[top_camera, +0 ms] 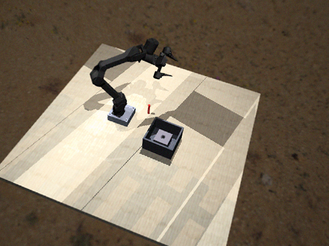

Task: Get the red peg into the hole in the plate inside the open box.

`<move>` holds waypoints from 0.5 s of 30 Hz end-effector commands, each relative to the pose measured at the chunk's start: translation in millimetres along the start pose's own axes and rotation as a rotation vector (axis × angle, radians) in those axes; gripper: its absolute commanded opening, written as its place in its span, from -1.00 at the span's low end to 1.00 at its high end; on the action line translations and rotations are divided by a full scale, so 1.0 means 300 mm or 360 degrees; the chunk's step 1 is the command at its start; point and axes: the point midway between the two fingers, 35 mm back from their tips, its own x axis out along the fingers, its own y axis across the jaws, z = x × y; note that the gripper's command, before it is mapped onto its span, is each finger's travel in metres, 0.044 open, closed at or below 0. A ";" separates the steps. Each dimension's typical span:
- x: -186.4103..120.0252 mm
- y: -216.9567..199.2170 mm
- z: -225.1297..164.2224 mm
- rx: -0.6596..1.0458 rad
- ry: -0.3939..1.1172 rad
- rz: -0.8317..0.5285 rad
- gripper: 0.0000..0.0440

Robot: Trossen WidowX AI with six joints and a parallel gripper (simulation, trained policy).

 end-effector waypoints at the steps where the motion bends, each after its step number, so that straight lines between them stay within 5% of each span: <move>1: 0.037 -0.097 -0.070 0.0007 0.0137 -0.0165 1.00; 15: 0.068 -0.412 -0.328 0.0117 0.0619 -0.0778 1.00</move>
